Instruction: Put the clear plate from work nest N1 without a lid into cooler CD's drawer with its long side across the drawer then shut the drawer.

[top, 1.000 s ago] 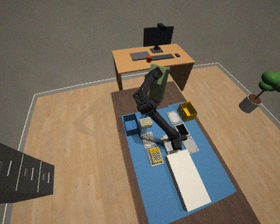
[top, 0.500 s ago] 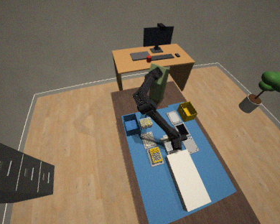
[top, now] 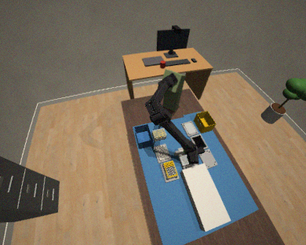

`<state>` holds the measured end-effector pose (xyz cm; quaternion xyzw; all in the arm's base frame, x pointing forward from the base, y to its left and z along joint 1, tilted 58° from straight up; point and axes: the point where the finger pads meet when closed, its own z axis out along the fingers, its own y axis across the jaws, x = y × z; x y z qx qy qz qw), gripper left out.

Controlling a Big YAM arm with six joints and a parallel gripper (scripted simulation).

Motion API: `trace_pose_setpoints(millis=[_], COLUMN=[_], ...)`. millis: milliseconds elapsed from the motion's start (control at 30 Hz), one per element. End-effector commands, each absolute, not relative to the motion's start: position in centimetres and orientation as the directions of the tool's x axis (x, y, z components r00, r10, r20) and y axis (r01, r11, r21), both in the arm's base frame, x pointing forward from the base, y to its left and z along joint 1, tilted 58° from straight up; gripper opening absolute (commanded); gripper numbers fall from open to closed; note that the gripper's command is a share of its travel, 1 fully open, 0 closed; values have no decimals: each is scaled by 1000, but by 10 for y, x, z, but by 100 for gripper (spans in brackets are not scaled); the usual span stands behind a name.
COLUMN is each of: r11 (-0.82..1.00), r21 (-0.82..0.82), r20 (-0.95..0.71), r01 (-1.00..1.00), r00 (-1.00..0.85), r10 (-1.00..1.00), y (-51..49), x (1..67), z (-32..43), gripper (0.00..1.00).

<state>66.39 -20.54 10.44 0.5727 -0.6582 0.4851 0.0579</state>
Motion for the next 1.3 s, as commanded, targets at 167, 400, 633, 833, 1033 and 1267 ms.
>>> trace_pose_setpoints(millis=[167, 400, 633, 833, 1033, 1267], r11=[-114, -114, -114, -102, -113, -133], r21=[-568, -568, -568, -586, -586, -586], r20=[636, 636, 636, 625, 625, 625], r01=[-815, -815, -815, -804, -803, -799], r00=[-347, -347, -347, -368, -359, -340], r10=[-689, -689, -689, -688, -693, -703], y=[-221, -221, -221, -215, -203, -179], x=[657, 657, 657, 651, 651, 652], z=[105, 105, 105, 122, 125, 130], gripper=[100, 100, 100, 100, 100, 100])
